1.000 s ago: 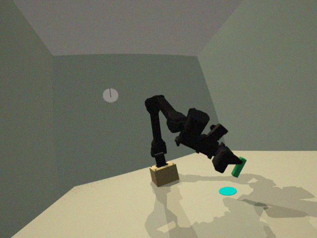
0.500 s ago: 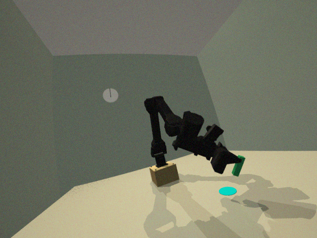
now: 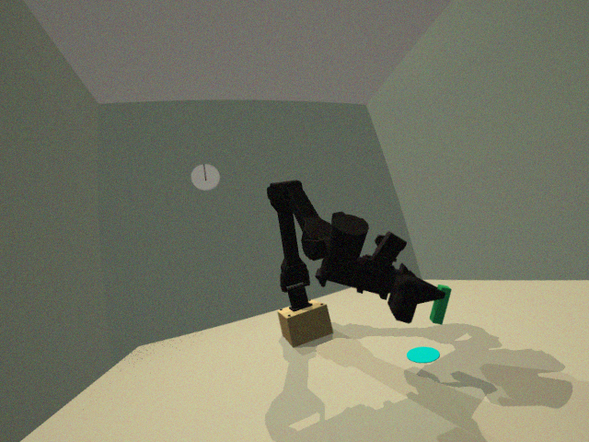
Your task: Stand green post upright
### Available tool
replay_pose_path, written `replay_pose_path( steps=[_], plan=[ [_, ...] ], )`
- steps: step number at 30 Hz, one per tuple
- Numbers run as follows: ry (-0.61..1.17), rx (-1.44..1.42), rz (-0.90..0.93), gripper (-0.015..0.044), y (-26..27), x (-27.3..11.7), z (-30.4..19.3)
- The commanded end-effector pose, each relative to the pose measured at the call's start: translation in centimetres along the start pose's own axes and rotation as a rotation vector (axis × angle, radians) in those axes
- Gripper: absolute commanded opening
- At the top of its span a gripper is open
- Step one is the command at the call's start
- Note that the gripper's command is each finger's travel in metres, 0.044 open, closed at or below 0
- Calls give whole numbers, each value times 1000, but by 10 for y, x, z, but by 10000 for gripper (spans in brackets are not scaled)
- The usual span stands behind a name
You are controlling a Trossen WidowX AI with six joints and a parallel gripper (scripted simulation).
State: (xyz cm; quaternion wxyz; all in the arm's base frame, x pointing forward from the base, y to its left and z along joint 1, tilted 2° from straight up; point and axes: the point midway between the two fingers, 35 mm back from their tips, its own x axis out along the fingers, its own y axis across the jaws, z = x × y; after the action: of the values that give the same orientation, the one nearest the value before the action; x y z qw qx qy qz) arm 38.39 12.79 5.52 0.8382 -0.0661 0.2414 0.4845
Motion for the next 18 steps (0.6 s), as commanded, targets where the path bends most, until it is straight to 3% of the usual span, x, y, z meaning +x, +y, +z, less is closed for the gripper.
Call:
replay_pose_path(
  steps=[1,18],
  plan=[
    [-28,-7,7,23,1,-3,2],
    [-121,-38,31,23,7,-13,2]
  ],
)
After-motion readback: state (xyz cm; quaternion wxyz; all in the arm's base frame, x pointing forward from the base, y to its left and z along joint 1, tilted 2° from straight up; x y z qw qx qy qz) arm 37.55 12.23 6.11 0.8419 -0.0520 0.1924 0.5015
